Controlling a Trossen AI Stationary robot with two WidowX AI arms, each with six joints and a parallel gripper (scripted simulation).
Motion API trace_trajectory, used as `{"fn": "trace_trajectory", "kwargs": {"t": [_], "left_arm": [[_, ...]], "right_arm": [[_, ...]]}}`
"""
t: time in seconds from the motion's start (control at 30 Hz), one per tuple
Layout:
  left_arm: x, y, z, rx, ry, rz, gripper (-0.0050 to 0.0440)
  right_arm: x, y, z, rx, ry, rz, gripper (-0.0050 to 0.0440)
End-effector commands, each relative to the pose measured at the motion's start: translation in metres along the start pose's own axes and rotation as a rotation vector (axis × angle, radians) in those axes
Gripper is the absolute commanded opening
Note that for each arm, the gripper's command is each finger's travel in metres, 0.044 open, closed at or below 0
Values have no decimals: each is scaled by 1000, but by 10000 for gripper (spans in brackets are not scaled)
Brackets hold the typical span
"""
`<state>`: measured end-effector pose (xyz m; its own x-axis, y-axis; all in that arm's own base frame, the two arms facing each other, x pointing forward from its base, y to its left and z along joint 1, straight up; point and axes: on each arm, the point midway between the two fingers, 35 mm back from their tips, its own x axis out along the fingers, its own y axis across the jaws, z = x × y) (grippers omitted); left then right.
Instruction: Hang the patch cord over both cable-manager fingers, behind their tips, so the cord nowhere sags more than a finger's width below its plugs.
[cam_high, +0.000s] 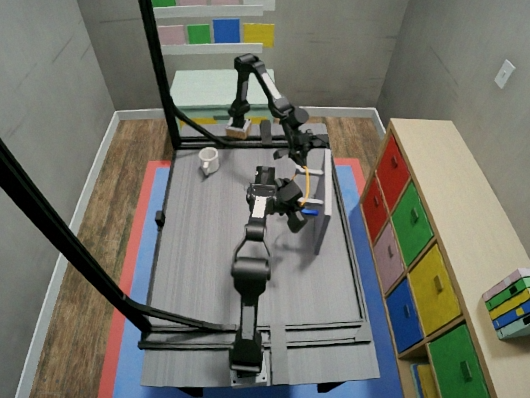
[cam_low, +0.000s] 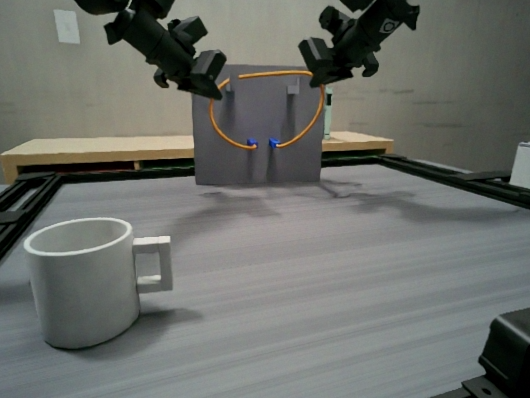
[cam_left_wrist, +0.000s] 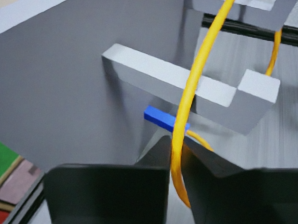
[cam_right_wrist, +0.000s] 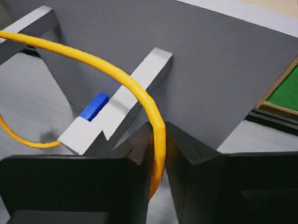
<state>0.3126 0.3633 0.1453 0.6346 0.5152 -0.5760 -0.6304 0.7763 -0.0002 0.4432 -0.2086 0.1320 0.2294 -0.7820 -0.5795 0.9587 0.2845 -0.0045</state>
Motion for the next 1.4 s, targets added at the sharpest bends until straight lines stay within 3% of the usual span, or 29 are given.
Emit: {"fn": "trace_trajectory", "kwargs": {"t": [0.0, 1.37], "left_arm": [[-7, 1, 13, 7, -33, 4, 25], [-7, 1, 13, 7, -33, 4, 25]], "right_arm": [[-10, -2, 16, 29, -19, 24, 25], [0, -5, 10, -20, 9, 86, 25]]}}
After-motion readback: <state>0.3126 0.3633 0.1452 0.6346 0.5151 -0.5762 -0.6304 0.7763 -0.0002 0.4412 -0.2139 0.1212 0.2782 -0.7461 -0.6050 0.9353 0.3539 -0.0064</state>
